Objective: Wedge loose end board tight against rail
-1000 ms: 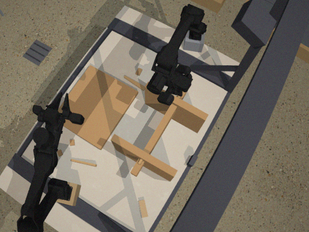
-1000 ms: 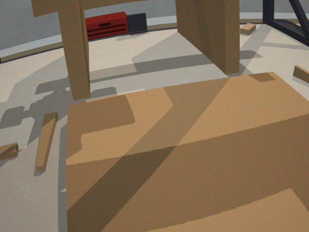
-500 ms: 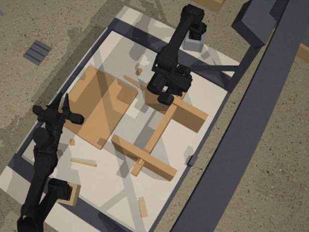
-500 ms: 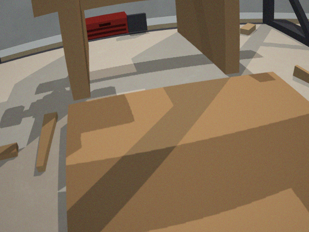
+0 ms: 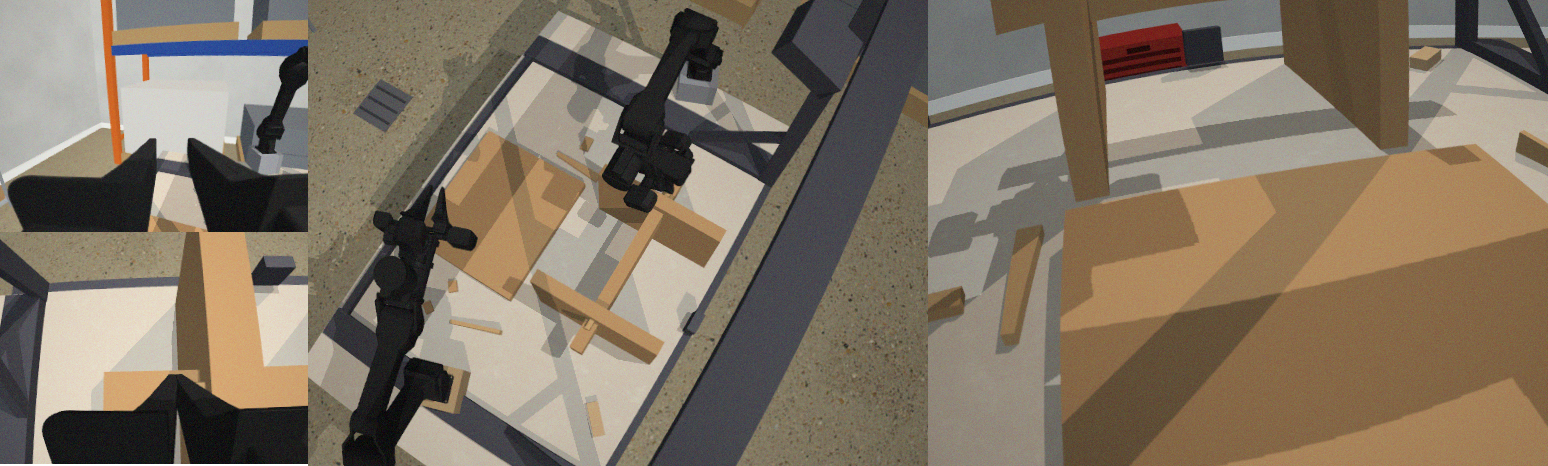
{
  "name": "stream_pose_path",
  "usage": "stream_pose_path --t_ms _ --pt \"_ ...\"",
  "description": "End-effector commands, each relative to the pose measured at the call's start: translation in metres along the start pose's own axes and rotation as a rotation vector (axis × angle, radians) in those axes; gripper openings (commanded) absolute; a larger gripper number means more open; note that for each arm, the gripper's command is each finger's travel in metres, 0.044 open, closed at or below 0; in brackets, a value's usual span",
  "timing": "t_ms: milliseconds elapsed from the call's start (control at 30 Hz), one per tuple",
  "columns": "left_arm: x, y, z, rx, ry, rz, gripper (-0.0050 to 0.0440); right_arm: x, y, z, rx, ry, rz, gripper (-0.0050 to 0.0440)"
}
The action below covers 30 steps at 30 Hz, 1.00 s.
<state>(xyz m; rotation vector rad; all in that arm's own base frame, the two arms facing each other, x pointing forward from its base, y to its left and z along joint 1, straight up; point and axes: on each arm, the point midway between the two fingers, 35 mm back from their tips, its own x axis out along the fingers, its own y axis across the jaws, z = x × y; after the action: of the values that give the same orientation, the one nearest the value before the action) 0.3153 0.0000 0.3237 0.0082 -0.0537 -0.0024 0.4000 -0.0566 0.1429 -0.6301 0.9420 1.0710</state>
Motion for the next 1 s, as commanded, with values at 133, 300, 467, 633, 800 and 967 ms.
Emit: stream_pose_path --t_ms 133,300,467,633,800,967 --pt "-0.0005 -0.0001 0.0129 0.002 -0.028 0.002 0.0096 0.0277 0.0043 -0.0205 0.043 0.045 0.081 -0.005" --pt "-0.0005 -0.0001 0.0129 0.002 -0.028 0.002 0.0096 0.0277 0.0043 -0.0205 0.044 0.045 0.081 -0.005" --pt "-0.0005 -0.0001 0.0129 0.002 -0.028 0.002 0.0096 0.028 0.0032 -0.0203 0.044 0.045 0.081 -0.005" --pt "-0.0005 -0.0001 0.0129 0.002 -0.028 0.002 0.0096 0.028 0.0036 -0.0204 0.044 0.045 0.081 -0.005" --pt "-0.0005 -0.0001 0.0129 0.002 -0.028 0.002 0.0096 0.028 0.0036 -0.0204 0.044 0.045 0.081 -0.005" --pt "-0.0005 -0.0001 0.0129 0.002 -0.028 0.002 0.0096 0.028 0.0036 -0.0204 0.044 0.045 0.081 -0.005"
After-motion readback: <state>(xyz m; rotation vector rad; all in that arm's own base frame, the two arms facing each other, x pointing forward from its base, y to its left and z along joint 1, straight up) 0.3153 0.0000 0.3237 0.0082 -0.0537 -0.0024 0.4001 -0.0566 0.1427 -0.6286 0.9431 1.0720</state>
